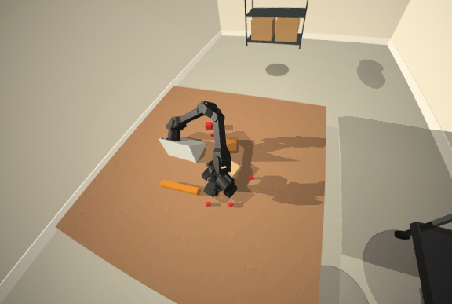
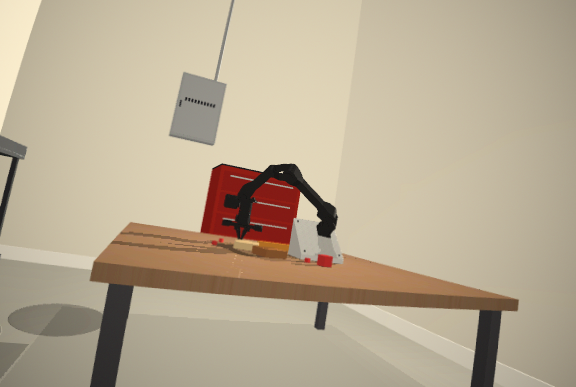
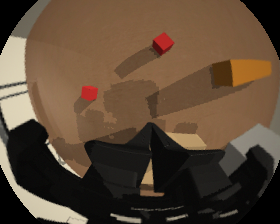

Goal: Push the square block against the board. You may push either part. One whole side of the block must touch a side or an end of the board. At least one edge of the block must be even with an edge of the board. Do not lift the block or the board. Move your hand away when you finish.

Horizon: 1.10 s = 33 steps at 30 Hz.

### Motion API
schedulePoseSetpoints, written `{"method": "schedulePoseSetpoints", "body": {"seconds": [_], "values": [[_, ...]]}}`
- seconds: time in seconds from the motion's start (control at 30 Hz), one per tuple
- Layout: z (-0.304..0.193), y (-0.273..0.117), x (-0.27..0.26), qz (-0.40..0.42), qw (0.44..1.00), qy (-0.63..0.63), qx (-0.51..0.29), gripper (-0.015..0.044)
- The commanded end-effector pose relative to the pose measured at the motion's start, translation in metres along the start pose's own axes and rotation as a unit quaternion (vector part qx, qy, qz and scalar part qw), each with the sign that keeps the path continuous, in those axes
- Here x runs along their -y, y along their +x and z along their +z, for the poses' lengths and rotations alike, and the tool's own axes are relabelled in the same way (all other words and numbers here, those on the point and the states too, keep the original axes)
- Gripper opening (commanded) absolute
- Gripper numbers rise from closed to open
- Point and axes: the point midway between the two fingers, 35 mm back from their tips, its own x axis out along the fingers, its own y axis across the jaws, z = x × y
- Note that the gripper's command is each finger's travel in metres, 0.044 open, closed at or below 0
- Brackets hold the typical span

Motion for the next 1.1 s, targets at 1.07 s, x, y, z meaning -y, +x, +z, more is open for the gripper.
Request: {"method": "schedulePoseSetpoints", "body": {"seconds": [1.07], "values": [[-0.060,0.001,0.001,-0.002,1.000,0.002,-0.003,0.0000]]}}
